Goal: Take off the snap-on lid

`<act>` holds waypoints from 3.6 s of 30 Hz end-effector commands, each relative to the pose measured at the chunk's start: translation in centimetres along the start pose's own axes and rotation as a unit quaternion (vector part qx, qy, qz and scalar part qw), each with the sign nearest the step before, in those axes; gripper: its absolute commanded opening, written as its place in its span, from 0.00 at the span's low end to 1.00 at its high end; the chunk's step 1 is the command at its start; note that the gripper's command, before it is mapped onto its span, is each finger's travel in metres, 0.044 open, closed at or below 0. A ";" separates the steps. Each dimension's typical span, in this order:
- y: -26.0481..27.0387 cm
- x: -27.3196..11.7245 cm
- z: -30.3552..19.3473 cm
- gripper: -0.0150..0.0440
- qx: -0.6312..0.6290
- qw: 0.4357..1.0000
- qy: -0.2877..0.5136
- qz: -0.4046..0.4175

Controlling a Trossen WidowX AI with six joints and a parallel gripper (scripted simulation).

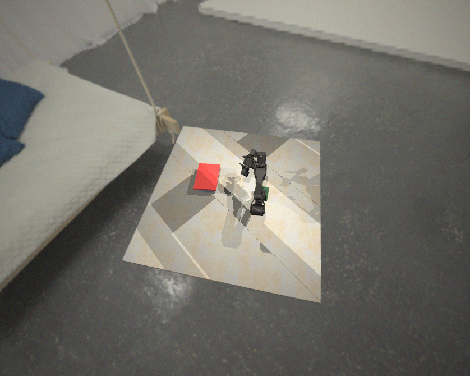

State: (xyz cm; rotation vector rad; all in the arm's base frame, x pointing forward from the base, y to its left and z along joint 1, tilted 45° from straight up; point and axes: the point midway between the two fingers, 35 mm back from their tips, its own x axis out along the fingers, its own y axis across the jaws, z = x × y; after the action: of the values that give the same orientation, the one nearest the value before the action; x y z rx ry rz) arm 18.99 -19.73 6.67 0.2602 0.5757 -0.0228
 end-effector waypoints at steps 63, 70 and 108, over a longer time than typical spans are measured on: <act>13.9 13.9 -2.0 0.65 0.737 0.595 0.292 0.133; 14.5 14.8 -2.2 0.65 0.736 0.595 0.293 0.132; 17.1 17.5 -2.5 0.37 0.739 0.591 0.290 0.141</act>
State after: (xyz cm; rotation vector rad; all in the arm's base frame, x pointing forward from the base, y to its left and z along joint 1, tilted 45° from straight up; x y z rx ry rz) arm 33.99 -1.64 -0.61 2.0868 1.0612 -0.1060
